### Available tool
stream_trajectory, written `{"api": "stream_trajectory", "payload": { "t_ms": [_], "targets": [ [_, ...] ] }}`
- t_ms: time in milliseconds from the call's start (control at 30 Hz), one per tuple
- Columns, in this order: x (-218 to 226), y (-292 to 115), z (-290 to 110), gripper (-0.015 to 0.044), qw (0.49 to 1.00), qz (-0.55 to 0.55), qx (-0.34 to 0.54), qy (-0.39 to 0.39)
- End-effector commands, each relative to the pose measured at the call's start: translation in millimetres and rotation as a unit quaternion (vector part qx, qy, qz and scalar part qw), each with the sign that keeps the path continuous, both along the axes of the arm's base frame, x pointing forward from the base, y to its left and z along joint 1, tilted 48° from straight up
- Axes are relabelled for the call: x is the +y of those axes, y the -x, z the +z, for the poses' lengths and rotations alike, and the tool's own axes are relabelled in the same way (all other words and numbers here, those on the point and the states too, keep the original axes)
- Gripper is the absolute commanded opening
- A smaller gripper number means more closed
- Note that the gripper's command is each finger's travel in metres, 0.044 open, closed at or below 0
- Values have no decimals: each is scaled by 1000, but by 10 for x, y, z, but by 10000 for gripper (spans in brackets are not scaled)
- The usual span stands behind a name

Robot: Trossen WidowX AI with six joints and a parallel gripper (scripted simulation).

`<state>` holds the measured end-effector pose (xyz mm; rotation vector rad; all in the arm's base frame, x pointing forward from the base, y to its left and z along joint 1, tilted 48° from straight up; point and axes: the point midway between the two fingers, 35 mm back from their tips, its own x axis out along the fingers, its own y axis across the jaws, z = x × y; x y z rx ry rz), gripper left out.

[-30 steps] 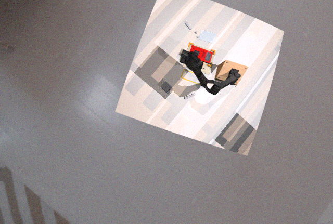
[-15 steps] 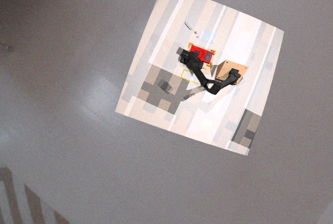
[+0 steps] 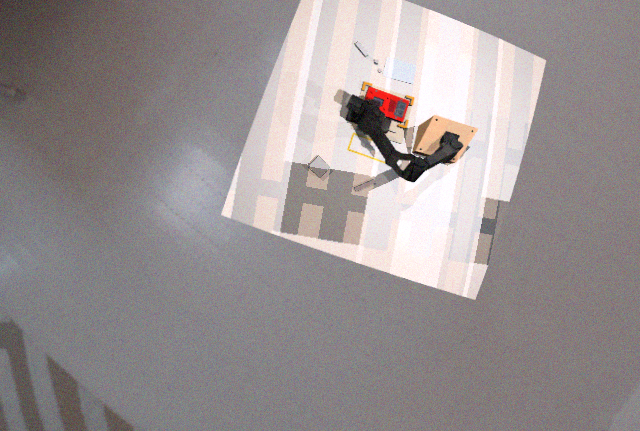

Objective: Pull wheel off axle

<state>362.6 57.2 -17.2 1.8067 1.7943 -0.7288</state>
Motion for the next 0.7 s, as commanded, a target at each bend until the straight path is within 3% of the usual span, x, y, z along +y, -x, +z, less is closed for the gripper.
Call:
{"api": "stream_trajectory", "payload": {
  "t_ms": [0, 667],
  "targets": [
    [-73, 2, 42, 0, 1000, -8, 1, 0],
    [-123, 2, 86, 0, 1000, -9, 1, 0]
  ]
}}
